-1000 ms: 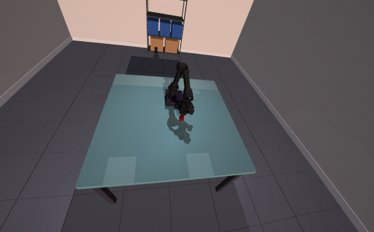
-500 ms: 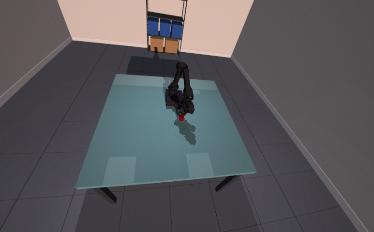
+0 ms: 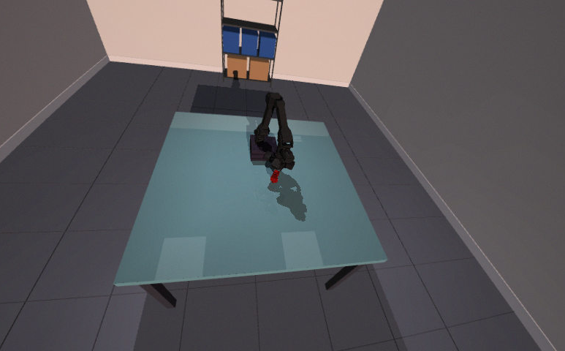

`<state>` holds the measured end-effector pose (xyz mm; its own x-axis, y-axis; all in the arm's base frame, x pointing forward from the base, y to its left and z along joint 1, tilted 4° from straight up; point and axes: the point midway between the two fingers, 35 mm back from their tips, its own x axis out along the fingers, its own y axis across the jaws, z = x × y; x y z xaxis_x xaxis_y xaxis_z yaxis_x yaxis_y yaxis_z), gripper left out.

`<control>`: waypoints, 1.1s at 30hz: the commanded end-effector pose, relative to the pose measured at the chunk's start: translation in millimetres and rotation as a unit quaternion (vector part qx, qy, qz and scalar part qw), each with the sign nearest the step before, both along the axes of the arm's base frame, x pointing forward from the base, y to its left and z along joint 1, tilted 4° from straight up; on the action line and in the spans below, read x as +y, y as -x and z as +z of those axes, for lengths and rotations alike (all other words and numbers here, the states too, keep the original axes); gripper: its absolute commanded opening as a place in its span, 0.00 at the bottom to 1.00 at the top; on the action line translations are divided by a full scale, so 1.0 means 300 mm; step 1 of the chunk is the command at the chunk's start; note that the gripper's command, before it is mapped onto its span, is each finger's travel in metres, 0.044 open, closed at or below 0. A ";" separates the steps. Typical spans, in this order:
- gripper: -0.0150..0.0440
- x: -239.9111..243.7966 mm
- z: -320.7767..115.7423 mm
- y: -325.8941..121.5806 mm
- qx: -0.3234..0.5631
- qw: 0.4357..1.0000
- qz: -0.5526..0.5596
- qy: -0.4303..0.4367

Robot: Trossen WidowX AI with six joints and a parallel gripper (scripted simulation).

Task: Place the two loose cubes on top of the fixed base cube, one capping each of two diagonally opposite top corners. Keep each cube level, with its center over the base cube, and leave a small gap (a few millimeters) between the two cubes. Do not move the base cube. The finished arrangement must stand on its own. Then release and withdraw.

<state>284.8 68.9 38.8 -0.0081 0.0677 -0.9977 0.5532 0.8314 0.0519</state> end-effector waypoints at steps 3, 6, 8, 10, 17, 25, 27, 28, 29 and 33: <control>0.60 -0.003 0.038 -0.001 -0.001 1.000 0.001 0.000; 0.60 -0.004 0.055 -0.001 -0.001 1.000 0.001 0.000; 0.60 -0.005 0.066 -0.001 -0.001 1.000 0.001 0.000; 0.60 -0.006 0.077 -0.001 -0.001 1.000 0.001 0.000; 0.65 -0.007 0.098 -0.002 -0.001 1.000 0.001 0.000; 0.93 -0.009 0.128 -0.003 -0.001 1.000 0.000 0.000; 0.93 0.000 0.120 -0.003 -0.002 1.000 -0.001 -0.001; 0.93 0.022 0.122 -0.002 -0.002 1.000 -0.001 -0.001; 0.93 0.059 0.126 0.001 -0.002 1.000 -0.001 -0.001; 0.93 0.247 0.146 0.041 -0.001 1.000 -0.001 -0.003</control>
<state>283.2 102.5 79.5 0.0005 0.0732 -0.9973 0.5697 0.8196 0.0605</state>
